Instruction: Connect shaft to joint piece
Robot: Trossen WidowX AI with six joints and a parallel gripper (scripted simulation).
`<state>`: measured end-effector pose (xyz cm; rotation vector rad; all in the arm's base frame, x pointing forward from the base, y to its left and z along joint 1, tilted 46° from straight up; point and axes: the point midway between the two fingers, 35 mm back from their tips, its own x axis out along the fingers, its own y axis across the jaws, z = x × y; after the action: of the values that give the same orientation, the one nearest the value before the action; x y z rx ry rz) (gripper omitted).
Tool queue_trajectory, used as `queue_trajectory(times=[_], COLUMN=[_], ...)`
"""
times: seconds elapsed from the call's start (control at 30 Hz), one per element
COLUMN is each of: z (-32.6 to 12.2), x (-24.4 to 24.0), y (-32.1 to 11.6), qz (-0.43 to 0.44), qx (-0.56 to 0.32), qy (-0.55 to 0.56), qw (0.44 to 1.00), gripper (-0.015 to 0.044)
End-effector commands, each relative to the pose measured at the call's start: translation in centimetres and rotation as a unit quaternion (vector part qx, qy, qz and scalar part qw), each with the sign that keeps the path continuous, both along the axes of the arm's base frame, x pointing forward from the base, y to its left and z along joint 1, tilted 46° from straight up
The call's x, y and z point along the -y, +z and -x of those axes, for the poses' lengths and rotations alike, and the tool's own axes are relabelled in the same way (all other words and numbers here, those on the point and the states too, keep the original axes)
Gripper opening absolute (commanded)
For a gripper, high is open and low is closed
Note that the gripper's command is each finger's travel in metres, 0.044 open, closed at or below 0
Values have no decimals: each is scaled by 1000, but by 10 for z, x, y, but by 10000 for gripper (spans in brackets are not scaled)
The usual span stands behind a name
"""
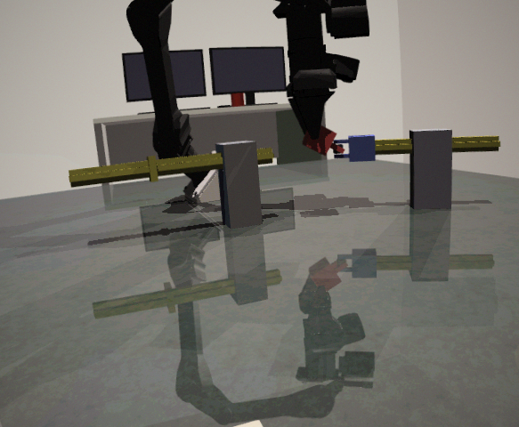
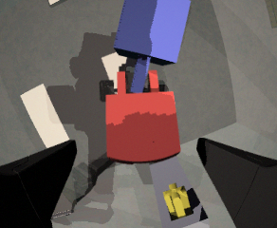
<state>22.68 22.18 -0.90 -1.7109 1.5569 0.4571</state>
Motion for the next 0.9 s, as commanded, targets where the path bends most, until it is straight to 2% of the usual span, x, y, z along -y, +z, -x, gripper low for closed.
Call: queue_trajectory(times=[0.0,0.37,0.57,0.87], z=[3,27,29,31], x=[-25,-78,-81,-11], y=[22,87,91,118], qz=[-42,-147,-154,-118], qx=[45,157,162,154], qy=[-24,-116,-122,-121], qw=[998,970,967,974], gripper=[440,440,440,440])
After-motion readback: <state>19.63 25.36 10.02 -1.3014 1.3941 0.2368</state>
